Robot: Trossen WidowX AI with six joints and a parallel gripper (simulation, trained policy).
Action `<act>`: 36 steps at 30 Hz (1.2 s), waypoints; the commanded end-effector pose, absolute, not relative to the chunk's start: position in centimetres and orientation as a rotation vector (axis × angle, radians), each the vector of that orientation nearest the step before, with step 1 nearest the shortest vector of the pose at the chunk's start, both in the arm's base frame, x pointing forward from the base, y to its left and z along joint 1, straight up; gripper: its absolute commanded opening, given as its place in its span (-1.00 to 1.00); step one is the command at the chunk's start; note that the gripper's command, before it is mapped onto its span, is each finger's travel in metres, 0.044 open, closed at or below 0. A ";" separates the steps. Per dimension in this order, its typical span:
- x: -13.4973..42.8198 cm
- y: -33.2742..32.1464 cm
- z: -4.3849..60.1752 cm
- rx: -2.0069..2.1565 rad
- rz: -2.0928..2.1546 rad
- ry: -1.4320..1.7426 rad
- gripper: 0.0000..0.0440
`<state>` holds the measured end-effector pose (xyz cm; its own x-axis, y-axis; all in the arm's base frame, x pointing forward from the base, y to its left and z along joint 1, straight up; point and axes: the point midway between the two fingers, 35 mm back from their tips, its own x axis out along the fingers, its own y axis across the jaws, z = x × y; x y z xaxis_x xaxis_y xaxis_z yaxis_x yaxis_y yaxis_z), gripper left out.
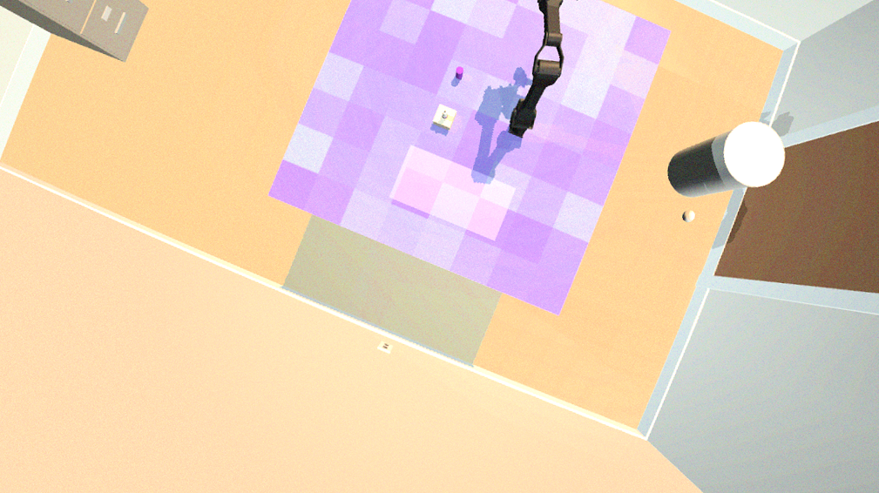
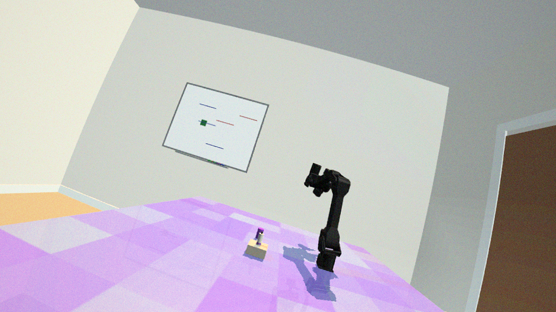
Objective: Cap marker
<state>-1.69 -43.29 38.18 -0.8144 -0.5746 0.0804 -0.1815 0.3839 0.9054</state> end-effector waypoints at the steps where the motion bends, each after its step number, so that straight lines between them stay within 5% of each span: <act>1: -0.9 -43.3 38.8 0.691 -1.374 -2.269 0.39; 36: 7.5 -43.7 38.2 1.069 -1.256 -2.158 0.40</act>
<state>6.96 -43.79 37.77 -0.6296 -0.7767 -0.0183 -0.3873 0.2934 0.8740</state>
